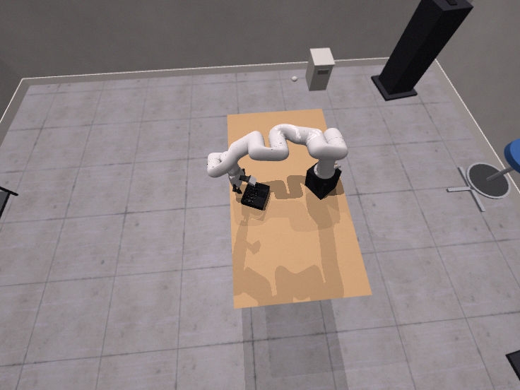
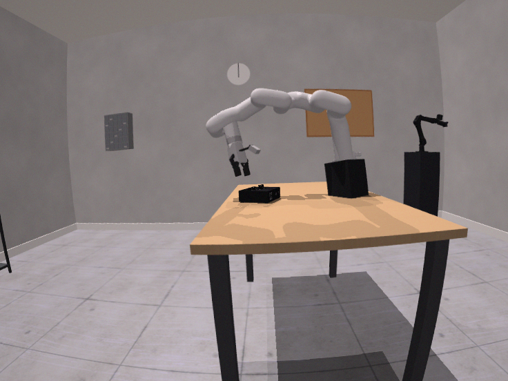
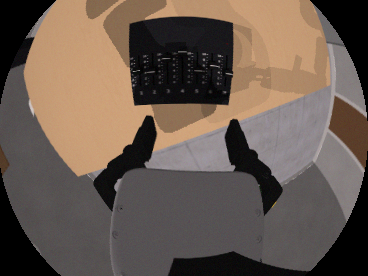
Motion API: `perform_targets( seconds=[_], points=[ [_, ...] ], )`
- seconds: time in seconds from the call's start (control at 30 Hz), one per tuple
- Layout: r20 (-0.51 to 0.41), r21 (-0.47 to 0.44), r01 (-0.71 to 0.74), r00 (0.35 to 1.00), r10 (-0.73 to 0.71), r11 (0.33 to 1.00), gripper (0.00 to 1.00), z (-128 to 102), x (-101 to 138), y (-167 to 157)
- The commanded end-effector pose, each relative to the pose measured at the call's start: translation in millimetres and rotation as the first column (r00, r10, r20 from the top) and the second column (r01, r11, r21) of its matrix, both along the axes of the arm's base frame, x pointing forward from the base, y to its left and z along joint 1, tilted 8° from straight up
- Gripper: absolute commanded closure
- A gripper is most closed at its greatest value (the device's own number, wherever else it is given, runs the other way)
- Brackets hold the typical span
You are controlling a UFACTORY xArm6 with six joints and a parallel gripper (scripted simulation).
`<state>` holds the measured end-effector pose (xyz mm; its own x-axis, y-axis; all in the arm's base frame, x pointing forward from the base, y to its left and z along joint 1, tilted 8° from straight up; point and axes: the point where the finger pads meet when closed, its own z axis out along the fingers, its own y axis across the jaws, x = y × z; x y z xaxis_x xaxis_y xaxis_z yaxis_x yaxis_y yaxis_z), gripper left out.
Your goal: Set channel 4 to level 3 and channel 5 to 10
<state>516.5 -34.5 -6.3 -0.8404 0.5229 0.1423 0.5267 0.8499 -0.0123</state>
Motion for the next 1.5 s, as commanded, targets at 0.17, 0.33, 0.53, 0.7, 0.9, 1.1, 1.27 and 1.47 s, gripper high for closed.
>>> perform_targets(
  seconds=[0.17, 0.33, 0.53, 0.7, 0.9, 1.1, 1.27, 1.47],
  points=[
    [0.003, 0.0, 0.0, 1.0, 0.0, 1.0, 0.0, 1.7, 1.2, 0.1],
    [0.003, 0.0, 0.0, 1.0, 0.0, 1.0, 0.0, 1.7, 1.2, 0.1],
    [0.003, 0.0, 0.0, 1.0, 0.0, 1.0, 0.0, 1.7, 1.2, 0.1],
    [0.003, 0.0, 0.0, 1.0, 0.0, 1.0, 0.0, 1.7, 1.2, 0.1],
    [0.003, 0.0, 0.0, 1.0, 0.0, 1.0, 0.0, 1.7, 1.2, 0.1],
    [0.003, 0.0, 0.0, 1.0, 0.0, 1.0, 0.0, 1.7, 1.2, 0.1],
    [0.003, 0.0, 0.0, 1.0, 0.0, 1.0, 0.0, 1.7, 1.2, 0.1],
    [0.006, -0.018, 0.05, 0.999, -0.05, 0.999, 0.0, 4.4, 0.4, 1.9]
  ],
)
